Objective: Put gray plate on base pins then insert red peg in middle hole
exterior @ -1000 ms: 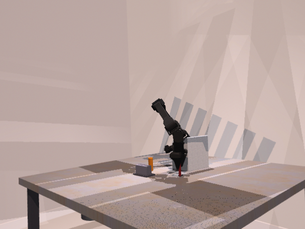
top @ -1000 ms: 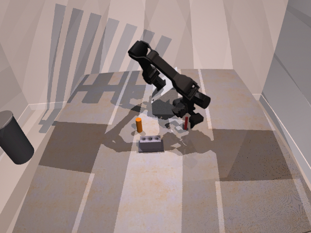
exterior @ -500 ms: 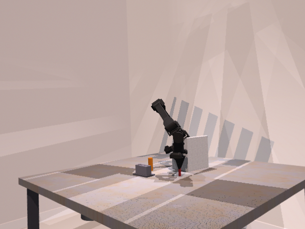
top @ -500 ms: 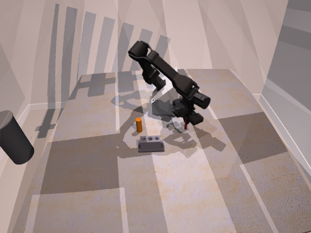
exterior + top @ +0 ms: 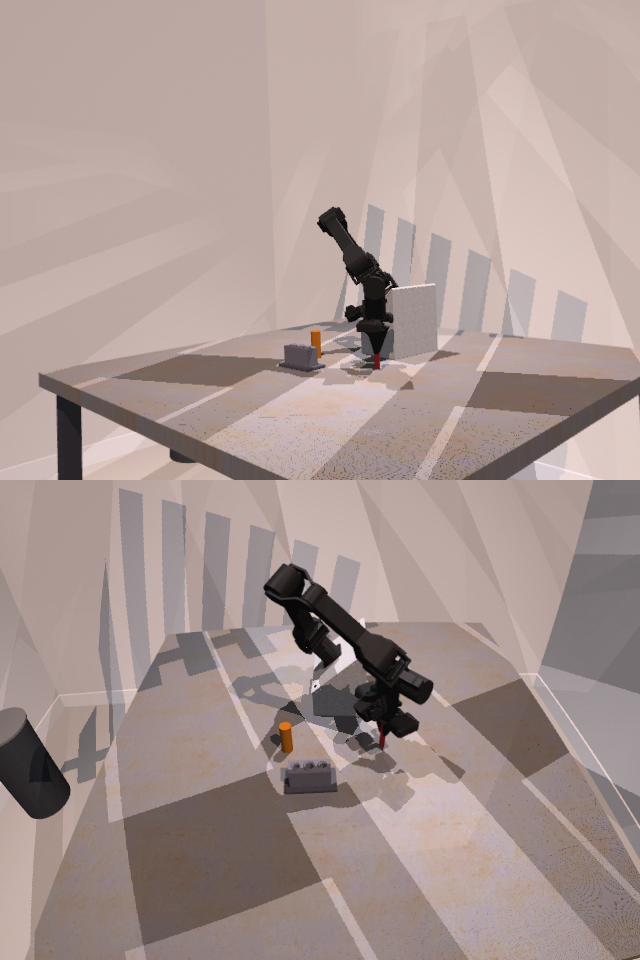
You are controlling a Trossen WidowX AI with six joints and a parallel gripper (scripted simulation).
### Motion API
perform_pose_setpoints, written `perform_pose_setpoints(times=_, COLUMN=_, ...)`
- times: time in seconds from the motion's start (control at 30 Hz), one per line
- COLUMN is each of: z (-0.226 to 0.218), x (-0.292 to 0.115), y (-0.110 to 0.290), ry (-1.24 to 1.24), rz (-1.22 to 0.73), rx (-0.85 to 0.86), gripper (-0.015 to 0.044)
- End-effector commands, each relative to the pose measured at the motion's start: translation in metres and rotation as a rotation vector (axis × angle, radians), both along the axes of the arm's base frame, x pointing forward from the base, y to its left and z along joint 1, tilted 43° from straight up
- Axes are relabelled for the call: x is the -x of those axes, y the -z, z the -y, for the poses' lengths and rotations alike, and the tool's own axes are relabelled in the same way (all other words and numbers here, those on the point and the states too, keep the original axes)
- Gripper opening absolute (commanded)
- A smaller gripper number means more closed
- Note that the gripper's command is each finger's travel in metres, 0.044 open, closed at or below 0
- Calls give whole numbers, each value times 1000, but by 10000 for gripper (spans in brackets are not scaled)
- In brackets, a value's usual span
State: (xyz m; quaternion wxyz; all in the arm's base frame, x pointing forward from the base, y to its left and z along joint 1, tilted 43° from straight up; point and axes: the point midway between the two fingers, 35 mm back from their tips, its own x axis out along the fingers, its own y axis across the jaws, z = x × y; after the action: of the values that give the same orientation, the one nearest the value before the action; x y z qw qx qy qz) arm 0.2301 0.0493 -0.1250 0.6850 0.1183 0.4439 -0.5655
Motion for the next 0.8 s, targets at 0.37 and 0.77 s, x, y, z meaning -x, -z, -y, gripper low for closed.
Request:
perform_pose_setpoints(times=0.37, z=-28, x=-6, y=-27, ry=-2, rz=2, rx=-4, gripper=0)
perform_pose_setpoints(times=0.77, z=-55, x=-8, y=-54, ry=-2, rz=2, rx=-5, gripper=0)
